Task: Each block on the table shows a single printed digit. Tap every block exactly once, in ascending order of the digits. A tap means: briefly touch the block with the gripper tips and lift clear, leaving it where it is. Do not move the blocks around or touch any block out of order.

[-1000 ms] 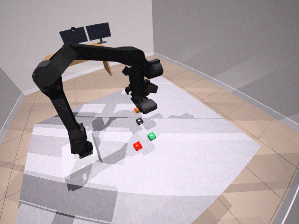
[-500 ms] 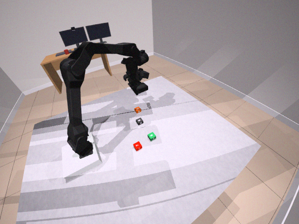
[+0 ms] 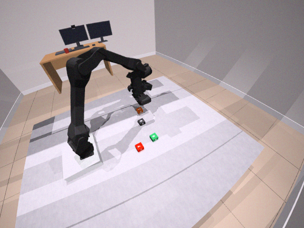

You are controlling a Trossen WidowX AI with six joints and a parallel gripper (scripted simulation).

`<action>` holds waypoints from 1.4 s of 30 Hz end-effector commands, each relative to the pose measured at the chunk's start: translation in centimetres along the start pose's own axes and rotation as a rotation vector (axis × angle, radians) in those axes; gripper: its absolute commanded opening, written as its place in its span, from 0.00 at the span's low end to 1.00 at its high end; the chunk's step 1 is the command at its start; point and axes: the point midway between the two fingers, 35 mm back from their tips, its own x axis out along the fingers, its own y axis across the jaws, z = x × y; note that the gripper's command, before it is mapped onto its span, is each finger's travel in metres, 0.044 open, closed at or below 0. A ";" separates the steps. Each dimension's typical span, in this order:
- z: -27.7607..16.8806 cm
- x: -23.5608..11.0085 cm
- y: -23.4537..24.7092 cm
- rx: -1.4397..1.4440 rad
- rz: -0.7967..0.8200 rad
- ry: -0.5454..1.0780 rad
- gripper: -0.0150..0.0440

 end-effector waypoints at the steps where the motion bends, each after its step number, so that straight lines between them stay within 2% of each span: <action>1: -0.4 1.0 -0.1 0.003 -0.004 0.014 0.29; 13: -0.4 2.9 -0.1 0.003 -0.004 0.014 0.29; 24: -0.4 3.0 -0.1 0.003 -0.004 0.014 0.29; 27: -0.3 0.3 -0.1 0.003 -0.003 0.012 0.29; 32: -0.4 0.0 -0.1 0.003 -0.004 0.014 0.29; 34: -1.3 -0.9 0.7 0.003 -0.003 0.015 0.38; 38: -7.1 -5.4 4.1 0.003 0.001 0.020 0.56; 42: -11.4 -8.1 5.5 0.003 0.002 0.025 0.73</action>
